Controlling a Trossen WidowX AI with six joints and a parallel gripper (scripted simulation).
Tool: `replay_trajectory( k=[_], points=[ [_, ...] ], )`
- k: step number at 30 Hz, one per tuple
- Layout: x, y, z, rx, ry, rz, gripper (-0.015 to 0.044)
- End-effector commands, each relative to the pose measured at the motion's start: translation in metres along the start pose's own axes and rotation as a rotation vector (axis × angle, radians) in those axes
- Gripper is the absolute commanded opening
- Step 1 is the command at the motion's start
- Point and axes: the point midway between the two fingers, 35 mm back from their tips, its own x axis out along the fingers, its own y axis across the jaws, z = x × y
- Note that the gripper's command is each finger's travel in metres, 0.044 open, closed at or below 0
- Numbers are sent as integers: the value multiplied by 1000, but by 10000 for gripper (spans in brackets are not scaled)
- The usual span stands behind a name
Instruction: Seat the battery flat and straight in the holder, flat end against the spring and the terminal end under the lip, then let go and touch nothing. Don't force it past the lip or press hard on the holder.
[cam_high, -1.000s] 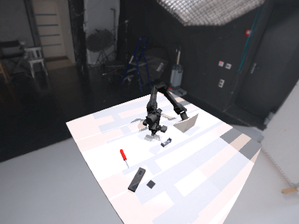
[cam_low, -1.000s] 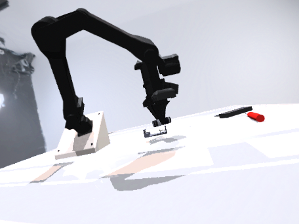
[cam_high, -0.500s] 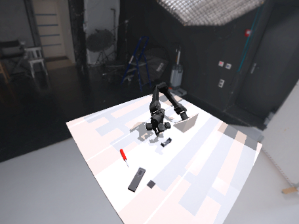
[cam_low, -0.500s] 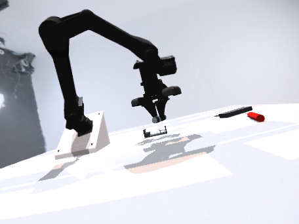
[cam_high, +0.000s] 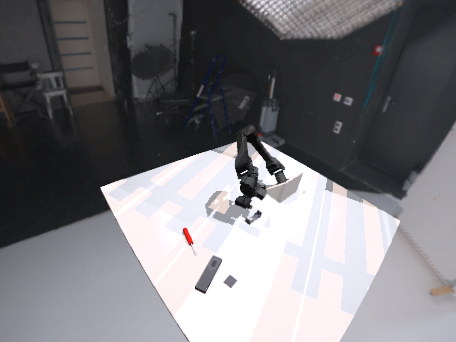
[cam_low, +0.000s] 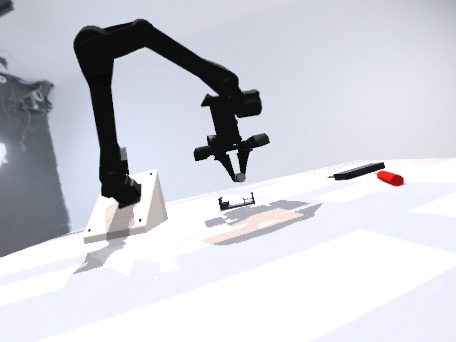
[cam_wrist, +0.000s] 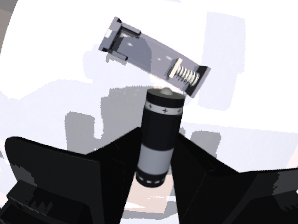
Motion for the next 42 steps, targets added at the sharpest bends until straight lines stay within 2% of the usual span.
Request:
replay_trajectory(
  k=[1, 20, 28, 42],
  points=[
    [-1, 2, 11, -227, -7, 5, 73],
    [-9, 8, 52, -1229, -15, 1, 73],
    [-7, 8, 52, -1229, -25, 11, 73],
    [32, 15, 53, -1211, -237, 169, 73]
  ],
)
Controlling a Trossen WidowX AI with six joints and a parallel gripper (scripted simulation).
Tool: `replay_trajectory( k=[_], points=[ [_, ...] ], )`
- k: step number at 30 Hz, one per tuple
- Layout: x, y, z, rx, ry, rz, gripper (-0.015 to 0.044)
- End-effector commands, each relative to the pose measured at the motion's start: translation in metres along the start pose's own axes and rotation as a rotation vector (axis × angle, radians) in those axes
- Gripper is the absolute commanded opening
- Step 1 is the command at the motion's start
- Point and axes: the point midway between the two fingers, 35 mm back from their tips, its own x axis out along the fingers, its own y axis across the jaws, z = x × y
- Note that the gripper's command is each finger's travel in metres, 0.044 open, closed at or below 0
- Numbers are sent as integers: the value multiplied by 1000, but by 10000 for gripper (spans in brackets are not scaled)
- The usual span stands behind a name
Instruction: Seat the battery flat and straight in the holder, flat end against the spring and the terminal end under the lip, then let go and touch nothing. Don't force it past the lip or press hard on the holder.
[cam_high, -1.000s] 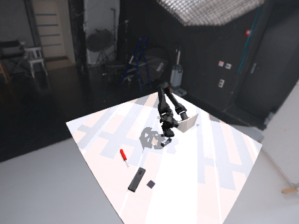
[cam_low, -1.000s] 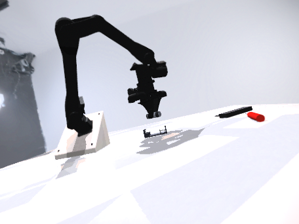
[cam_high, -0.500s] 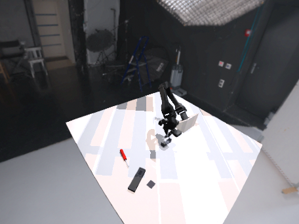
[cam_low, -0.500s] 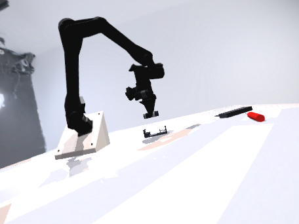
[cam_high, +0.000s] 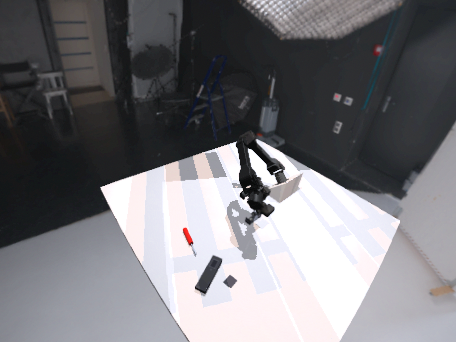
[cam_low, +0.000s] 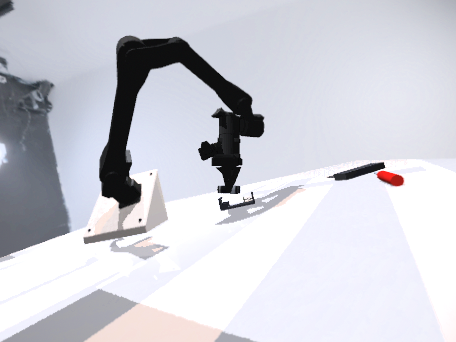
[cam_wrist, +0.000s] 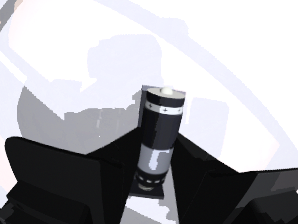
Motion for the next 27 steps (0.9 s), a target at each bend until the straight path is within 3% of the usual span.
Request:
replay_trajectory(
  k=[1, 27],
  points=[
    [4, -1, 1, 6, -31, -2, 73],
    [13, -1, -9, 8, -207, 1, 73]
  ],
)
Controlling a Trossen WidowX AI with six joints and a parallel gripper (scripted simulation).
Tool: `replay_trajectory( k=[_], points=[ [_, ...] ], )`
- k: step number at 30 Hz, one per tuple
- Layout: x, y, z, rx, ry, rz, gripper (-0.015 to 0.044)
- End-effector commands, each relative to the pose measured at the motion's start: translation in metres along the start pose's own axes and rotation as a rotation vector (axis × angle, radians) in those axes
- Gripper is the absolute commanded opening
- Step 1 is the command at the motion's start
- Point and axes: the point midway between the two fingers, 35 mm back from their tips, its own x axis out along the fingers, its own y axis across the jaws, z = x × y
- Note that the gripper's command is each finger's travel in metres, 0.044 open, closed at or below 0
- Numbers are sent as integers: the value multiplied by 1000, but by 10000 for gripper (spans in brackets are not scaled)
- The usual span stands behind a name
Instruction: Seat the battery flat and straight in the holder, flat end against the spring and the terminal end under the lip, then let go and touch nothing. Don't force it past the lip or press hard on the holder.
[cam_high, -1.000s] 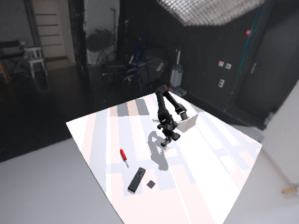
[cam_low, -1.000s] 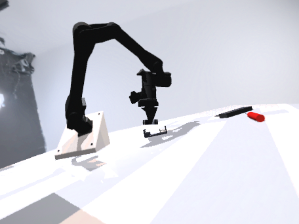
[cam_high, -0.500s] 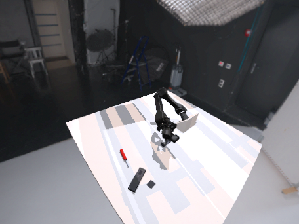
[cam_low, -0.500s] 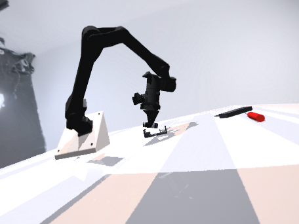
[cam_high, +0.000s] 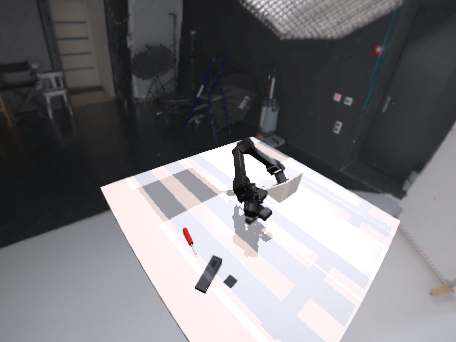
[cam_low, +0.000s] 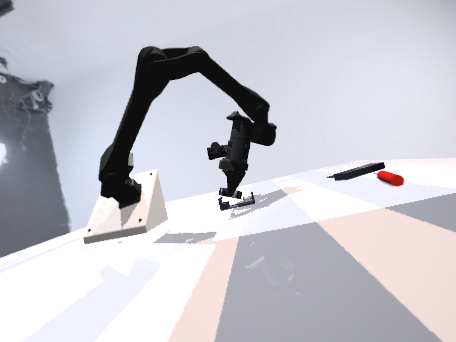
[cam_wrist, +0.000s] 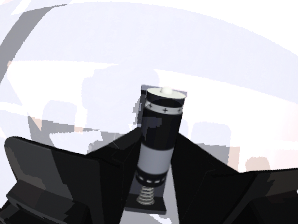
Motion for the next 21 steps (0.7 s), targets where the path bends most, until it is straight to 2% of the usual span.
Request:
replay_trajectory(
  k=[1, 21],
  points=[
    [3, -1, -1, 5, -37, -3, 73],
    [6, 0, -10, 7, -114, -2, 73]
  ],
)
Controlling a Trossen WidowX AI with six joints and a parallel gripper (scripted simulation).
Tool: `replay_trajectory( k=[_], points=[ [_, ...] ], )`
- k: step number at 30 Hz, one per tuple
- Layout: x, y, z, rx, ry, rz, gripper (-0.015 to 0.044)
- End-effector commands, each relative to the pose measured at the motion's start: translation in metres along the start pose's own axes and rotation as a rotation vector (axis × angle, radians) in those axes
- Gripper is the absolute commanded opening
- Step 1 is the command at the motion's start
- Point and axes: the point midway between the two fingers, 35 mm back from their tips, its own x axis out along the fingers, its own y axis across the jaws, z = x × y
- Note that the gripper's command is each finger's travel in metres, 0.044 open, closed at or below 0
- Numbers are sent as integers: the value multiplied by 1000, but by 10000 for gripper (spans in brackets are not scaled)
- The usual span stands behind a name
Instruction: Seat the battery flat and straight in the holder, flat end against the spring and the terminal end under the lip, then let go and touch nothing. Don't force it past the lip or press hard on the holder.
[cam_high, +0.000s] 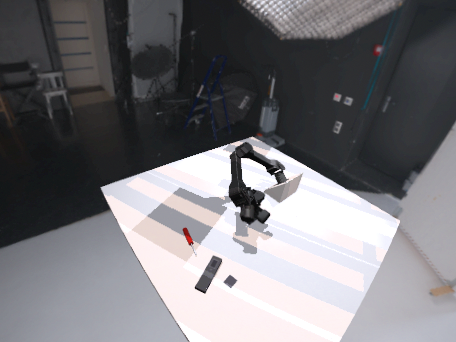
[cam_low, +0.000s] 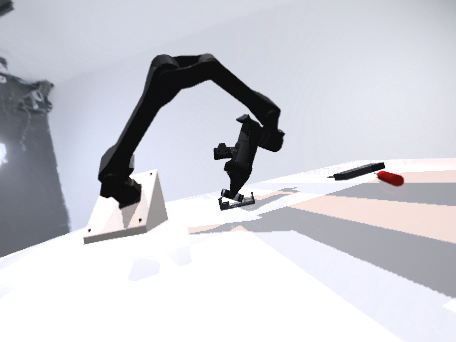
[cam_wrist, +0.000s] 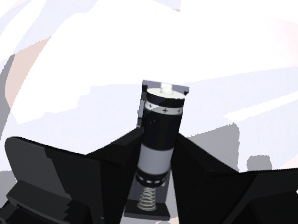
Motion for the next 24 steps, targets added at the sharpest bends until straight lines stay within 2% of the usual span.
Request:
replay_trajectory(
  k=[1, 24],
  points=[
    [1, -1, -2, 3, -9, -3, 73],
    [-5, -1, -15, 4, -12, -1, 73]
  ],
)
